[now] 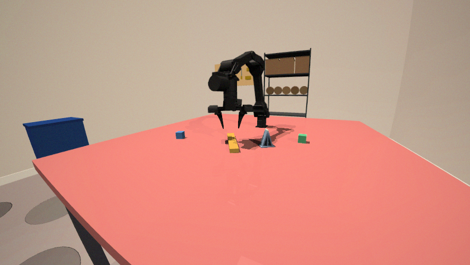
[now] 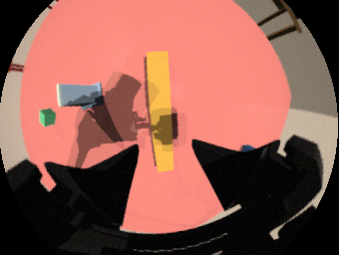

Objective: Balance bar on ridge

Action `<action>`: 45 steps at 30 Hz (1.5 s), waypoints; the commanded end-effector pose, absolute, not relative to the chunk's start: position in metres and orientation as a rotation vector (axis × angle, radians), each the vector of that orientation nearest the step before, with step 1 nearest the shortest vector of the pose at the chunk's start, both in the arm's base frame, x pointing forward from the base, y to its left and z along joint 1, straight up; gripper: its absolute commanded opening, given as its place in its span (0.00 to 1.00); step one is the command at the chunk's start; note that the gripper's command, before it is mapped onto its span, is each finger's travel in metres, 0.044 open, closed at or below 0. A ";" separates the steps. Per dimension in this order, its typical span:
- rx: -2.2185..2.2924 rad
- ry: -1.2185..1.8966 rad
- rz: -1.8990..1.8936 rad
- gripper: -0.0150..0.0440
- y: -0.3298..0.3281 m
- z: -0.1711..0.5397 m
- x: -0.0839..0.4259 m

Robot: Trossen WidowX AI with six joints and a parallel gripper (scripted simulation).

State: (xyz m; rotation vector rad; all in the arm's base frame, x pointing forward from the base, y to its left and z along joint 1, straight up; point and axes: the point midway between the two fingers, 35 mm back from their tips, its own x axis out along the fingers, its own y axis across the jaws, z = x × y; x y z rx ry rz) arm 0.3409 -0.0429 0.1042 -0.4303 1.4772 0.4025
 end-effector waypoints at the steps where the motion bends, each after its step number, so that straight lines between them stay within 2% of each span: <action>1: -0.433 1.496 0.411 0.79 -0.043 0.078 0.339; 43: -0.433 1.496 0.411 0.79 -0.043 0.051 0.339; 45: -0.427 1.495 0.410 0.70 -0.043 0.052 0.340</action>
